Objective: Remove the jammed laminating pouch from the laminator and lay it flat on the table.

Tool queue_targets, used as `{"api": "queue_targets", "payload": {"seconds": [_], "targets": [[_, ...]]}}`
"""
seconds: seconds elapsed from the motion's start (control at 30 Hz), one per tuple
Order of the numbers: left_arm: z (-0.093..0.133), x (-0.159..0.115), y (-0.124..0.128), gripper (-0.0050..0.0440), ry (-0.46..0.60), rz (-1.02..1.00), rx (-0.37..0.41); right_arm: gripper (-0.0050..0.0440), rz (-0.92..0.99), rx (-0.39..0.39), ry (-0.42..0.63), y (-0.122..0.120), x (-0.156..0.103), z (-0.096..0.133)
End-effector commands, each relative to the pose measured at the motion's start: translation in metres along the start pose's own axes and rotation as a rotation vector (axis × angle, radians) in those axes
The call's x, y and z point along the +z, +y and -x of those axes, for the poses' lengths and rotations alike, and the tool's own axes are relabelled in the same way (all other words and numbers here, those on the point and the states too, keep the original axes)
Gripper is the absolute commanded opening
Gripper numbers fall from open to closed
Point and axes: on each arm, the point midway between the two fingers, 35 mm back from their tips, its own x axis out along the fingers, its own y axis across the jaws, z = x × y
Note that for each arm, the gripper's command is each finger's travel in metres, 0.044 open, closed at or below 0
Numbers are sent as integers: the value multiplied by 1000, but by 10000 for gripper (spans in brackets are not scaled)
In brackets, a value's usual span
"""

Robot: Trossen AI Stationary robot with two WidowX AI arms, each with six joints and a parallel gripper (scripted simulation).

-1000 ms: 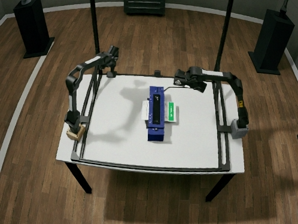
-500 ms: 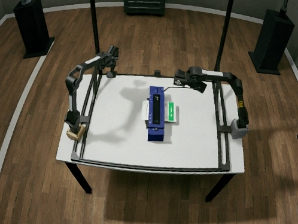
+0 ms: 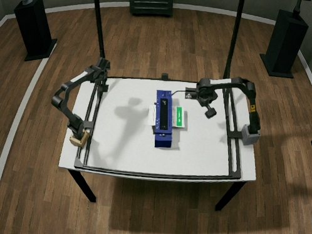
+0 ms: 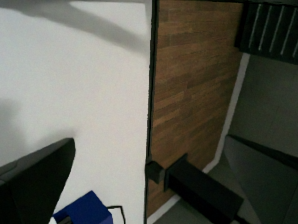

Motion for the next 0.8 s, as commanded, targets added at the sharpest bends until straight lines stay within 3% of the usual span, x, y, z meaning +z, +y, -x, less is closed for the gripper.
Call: {"api": "queue_targets", "payload": {"seconds": [0.0, 0.03, 0.37, 0.57, 0.6, 0.77], "targets": [[5, 3, -6, 440, 116, -146, -64, 440, 6, -35, 15, 7, 6, 18], [7, 2, 4, 440, 27, -15, 16, 440, 2, -13, 6, -1, 0, 6], [4, 2, -8, 440, 260, -377, -222, 440, 11, -67, 29, 76, 40, 42], [4, 2, -8, 440, 260, -377, -222, 440, 11, -67, 29, 76, 40, 42], [4, 1, -5, 440, 222, -330, -190, 440, -8, 22, 29, 67, 21, 33], [4, 1, -5, 440, 222, -330, -190, 440, -92, 327, 44, 88, -39, 33]]}}
